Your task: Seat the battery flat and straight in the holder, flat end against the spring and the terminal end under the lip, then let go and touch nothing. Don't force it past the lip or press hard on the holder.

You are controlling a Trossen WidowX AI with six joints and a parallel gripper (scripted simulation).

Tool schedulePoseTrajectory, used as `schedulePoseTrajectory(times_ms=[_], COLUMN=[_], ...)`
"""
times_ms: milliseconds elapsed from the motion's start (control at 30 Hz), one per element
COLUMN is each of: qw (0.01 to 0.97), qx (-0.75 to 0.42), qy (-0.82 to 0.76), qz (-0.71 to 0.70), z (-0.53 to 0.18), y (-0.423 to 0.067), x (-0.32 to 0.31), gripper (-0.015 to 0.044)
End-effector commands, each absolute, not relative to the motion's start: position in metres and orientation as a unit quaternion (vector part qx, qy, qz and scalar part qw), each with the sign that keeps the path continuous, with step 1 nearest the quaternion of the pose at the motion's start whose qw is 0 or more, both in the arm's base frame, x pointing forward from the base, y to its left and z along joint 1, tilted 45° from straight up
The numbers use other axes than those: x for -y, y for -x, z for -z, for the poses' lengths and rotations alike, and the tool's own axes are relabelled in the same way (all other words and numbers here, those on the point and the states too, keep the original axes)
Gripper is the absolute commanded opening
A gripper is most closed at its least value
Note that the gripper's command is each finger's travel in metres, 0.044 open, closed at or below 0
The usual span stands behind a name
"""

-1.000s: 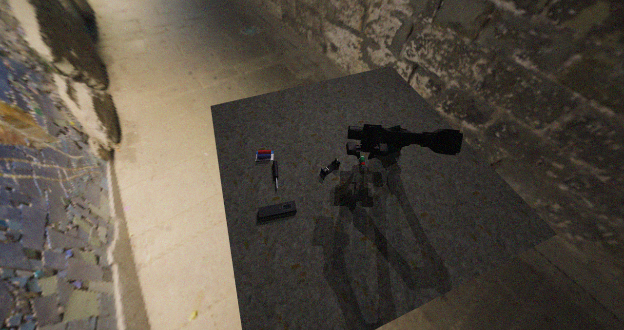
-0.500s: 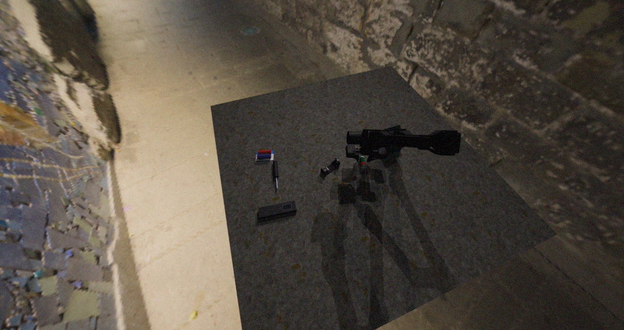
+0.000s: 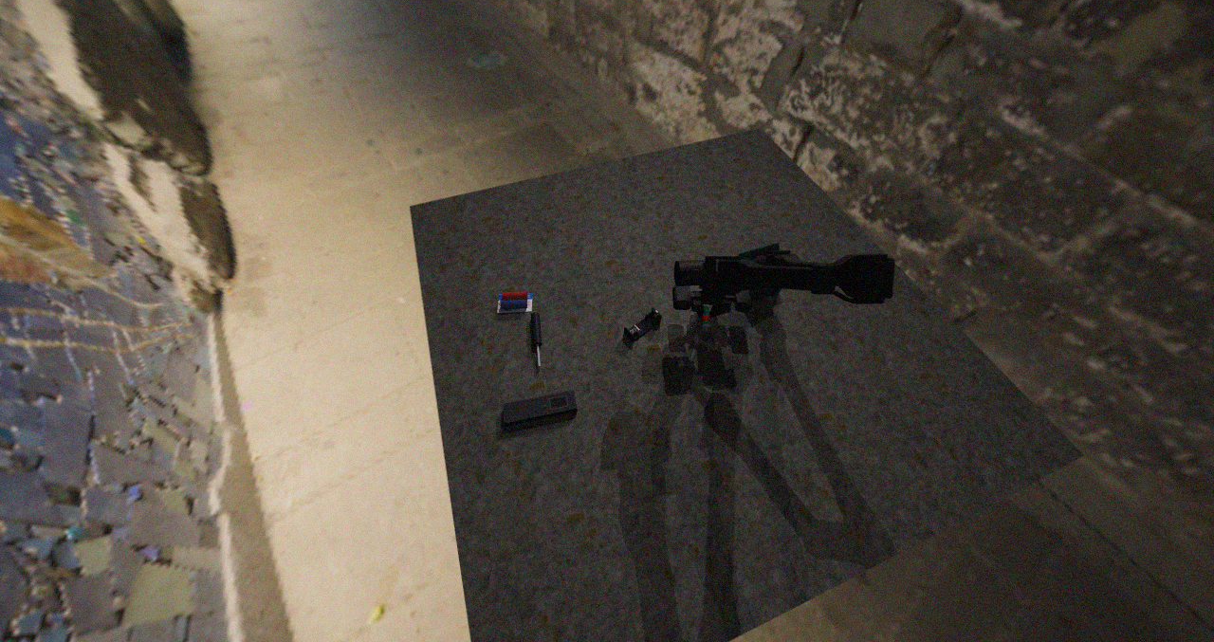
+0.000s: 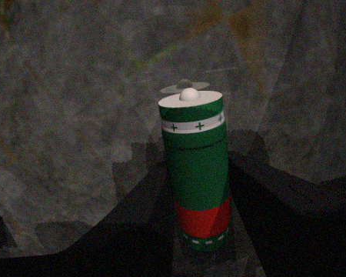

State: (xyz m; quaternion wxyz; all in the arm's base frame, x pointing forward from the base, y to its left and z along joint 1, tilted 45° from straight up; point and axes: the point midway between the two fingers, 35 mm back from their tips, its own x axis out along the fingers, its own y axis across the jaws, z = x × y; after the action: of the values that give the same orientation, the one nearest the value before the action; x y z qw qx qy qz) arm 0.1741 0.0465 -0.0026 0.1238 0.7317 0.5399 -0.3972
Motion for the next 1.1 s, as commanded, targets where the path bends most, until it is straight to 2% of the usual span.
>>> schedulePoseTrajectory(times_ms=[0,700,1067], qw=[0.121,0.120,0.008], qx=[-0.539,-0.538,-0.470], qy=[-0.733,-0.733,-0.743], qz=[0.397,0.399,0.477], z=[0.003,-0.033,-0.042], y=[-0.174,-0.170,-0.227], x=[-0.047,-0.011,0.014], gripper=[0.0073,0.0073,0.0073])
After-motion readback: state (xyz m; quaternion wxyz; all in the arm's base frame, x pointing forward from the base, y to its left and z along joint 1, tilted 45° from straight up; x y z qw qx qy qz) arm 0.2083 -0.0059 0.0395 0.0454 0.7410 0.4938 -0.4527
